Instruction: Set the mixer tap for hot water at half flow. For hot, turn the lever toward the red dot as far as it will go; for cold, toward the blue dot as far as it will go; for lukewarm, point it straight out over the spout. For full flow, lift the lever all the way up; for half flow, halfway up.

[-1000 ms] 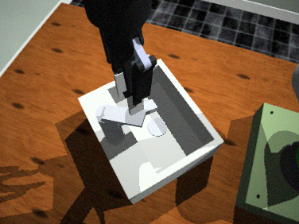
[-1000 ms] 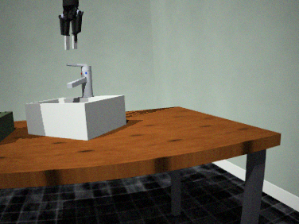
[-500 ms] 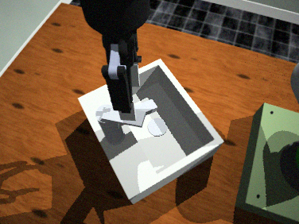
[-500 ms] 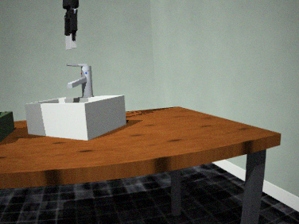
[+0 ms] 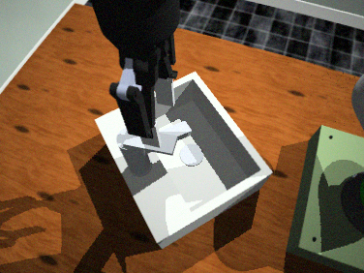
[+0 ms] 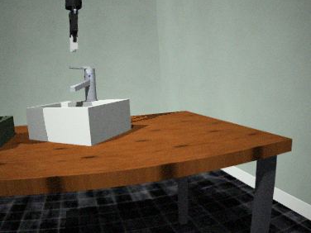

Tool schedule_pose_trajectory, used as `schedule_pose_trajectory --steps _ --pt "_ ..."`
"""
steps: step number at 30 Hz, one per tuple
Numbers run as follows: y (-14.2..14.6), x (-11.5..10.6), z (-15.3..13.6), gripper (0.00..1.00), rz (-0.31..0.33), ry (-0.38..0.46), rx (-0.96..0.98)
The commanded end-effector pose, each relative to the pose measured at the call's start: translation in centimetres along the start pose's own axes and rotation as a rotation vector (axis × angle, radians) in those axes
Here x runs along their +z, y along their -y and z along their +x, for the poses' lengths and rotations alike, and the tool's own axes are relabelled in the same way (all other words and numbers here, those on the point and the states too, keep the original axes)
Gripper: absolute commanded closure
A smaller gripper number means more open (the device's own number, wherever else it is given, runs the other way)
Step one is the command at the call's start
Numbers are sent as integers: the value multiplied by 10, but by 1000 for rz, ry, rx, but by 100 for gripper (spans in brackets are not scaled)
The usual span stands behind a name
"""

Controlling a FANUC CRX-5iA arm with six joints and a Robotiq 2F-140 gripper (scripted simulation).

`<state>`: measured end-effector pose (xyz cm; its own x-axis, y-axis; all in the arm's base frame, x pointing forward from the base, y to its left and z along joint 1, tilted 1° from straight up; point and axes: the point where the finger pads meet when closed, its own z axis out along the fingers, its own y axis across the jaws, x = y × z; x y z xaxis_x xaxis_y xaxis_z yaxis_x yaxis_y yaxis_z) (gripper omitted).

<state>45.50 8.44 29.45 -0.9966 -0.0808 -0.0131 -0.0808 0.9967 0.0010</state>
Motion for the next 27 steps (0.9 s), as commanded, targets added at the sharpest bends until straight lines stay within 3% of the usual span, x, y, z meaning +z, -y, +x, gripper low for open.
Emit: schedule_pose_trajectory --steps 1,27 --pt "0 0 0 57 0 0 0" --pt "0 19 0 57 0 0 0"
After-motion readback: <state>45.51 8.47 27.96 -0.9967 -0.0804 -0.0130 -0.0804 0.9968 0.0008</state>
